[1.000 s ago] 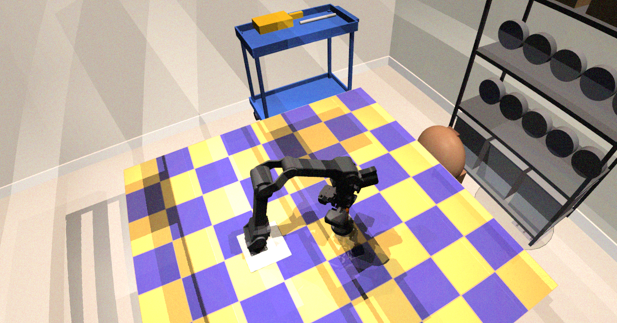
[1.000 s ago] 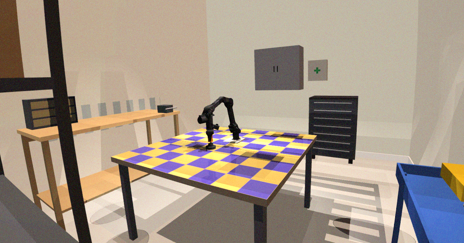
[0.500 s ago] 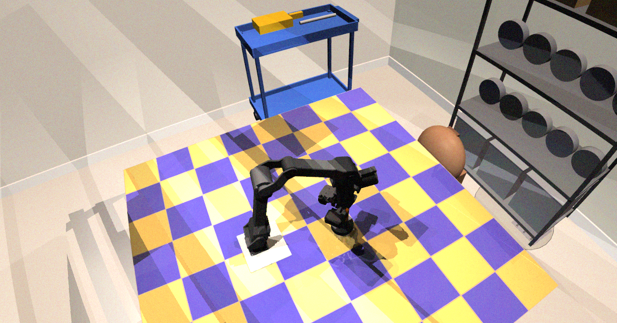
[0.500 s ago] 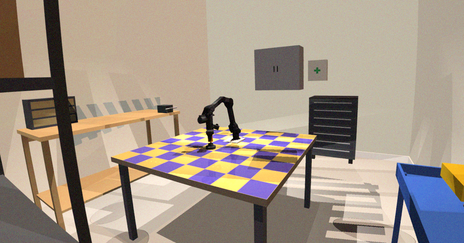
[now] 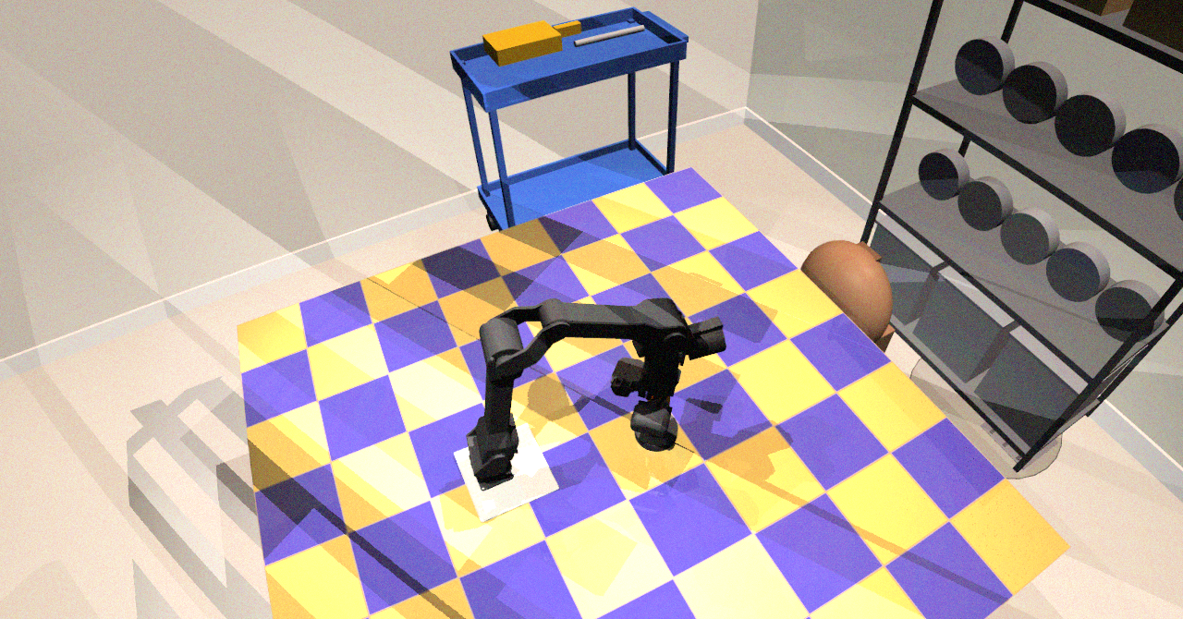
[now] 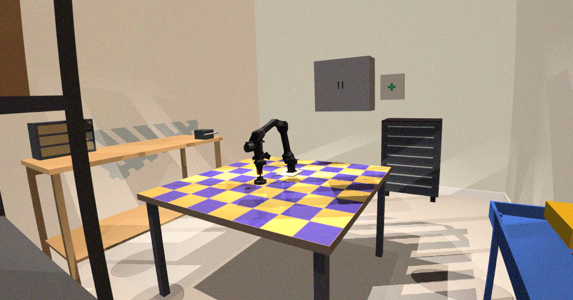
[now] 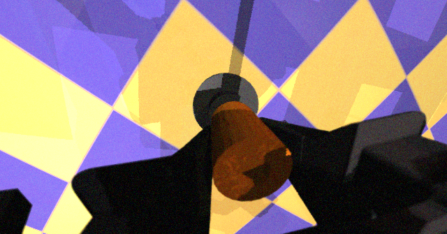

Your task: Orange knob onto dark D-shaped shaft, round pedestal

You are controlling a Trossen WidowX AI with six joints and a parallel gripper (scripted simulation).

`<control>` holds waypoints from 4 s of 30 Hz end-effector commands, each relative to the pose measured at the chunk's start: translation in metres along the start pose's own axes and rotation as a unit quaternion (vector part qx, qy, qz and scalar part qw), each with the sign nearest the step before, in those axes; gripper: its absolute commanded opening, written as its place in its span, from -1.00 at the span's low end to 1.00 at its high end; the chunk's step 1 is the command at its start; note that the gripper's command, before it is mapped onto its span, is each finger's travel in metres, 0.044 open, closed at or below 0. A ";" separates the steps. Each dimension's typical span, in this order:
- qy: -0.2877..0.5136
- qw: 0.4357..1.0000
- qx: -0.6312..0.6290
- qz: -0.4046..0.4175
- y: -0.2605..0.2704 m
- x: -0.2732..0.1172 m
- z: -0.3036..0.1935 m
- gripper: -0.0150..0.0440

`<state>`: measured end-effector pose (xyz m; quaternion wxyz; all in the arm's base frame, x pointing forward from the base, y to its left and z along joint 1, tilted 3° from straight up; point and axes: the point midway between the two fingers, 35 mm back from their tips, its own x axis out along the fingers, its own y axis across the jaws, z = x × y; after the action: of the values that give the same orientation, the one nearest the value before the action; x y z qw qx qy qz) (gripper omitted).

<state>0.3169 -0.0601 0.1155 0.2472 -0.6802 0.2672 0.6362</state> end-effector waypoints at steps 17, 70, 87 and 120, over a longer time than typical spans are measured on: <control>0.001 1.000 -0.015 -0.001 0.000 0.004 0.000 -0.49; 0.001 0.992 -0.123 -0.001 0.000 -0.001 0.000 -0.49; 0.001 0.975 -0.222 -0.001 0.000 0.004 0.000 -0.49; 0.001 0.999 -0.032 -0.001 -0.001 -0.001 -0.001 -0.49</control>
<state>0.3170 -0.0601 0.1157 0.1729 -0.7029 0.1965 0.6614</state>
